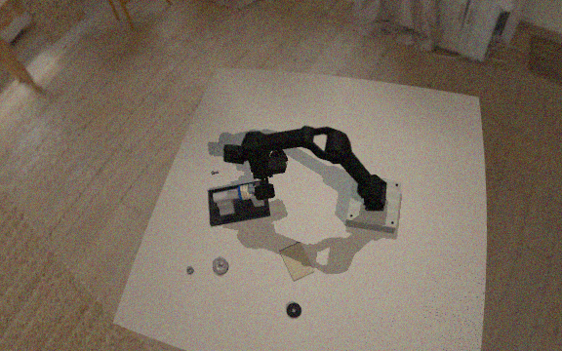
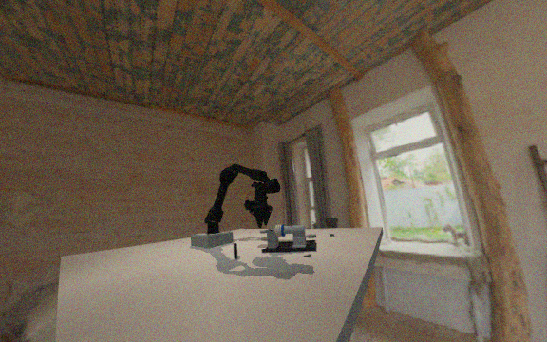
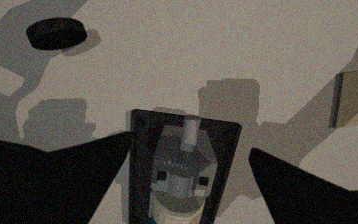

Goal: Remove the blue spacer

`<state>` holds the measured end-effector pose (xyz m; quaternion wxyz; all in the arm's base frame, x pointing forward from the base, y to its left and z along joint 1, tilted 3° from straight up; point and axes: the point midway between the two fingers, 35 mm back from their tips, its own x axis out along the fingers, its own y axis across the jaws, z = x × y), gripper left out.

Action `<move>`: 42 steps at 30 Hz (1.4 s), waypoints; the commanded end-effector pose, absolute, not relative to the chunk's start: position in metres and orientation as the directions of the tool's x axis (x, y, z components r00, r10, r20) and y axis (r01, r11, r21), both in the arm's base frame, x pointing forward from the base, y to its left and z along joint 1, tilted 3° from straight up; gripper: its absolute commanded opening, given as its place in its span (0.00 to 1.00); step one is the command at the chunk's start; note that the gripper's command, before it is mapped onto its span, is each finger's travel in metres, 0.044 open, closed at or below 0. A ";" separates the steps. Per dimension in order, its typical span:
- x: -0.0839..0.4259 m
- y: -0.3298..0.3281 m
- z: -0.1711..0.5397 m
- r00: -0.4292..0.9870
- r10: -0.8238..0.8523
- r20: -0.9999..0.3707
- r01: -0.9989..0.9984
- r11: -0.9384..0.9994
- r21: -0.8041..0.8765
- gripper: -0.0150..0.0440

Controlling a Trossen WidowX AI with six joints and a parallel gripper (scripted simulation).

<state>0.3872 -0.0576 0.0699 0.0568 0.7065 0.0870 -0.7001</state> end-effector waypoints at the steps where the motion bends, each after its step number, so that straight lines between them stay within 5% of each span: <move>1: 0.387 -0.058 0.064 0.002 0.040 -0.999 0.200 -0.979 -0.039 1.00; 42: 0.387 -0.057 0.031 0.002 0.040 -0.999 0.200 -0.979 -0.039 1.00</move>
